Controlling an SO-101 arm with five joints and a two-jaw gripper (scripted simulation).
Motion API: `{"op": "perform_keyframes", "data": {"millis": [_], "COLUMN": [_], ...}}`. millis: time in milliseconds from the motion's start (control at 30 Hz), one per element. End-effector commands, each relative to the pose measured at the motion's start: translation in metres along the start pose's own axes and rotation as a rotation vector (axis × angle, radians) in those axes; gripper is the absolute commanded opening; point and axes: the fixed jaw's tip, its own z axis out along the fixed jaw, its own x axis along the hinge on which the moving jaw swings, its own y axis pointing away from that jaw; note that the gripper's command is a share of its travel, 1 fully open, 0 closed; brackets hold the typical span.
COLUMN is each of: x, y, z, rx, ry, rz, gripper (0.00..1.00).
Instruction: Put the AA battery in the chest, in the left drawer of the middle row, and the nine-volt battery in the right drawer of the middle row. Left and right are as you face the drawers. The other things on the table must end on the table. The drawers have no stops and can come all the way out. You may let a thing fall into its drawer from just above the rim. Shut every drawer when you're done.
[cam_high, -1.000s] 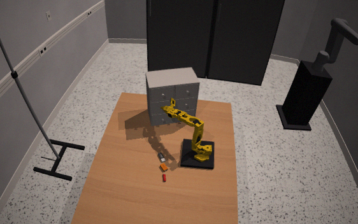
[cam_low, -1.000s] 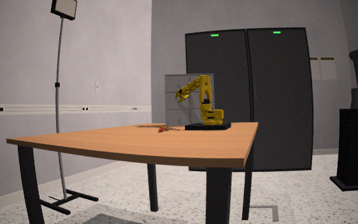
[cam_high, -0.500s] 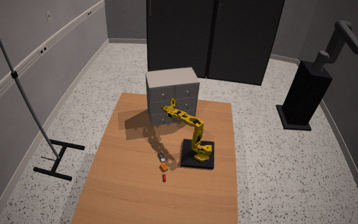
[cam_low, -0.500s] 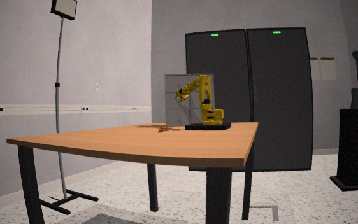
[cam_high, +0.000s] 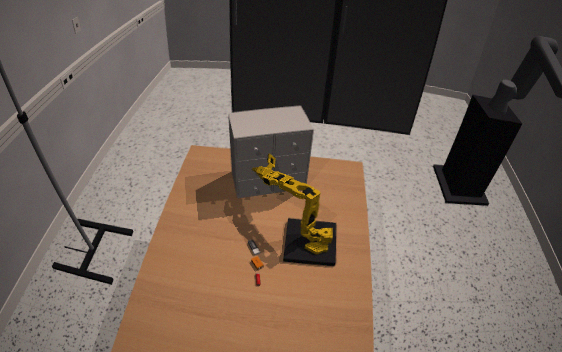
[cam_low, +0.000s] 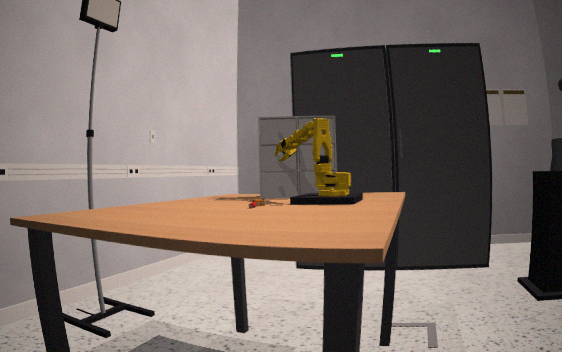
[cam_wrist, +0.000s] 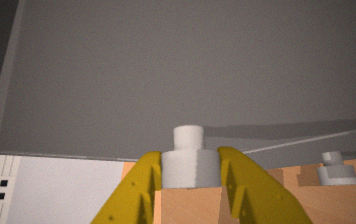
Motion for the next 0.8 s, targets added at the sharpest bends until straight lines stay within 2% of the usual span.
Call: {"op": "perform_keyframes", "data": {"millis": [0, 333, 767], "x": [-0.0001, 0.0057, 0.0067], "y": [0.0039, 0.0014, 0.001], "z": [-0.0038, -0.0099, -0.011], "rx": [-0.023, -0.03, -0.031], "ry": [-0.007, 0.0, 0.002], "rz": [0.004, -0.003, -0.004], "gripper": [0.0, 0.0, 0.0]}}
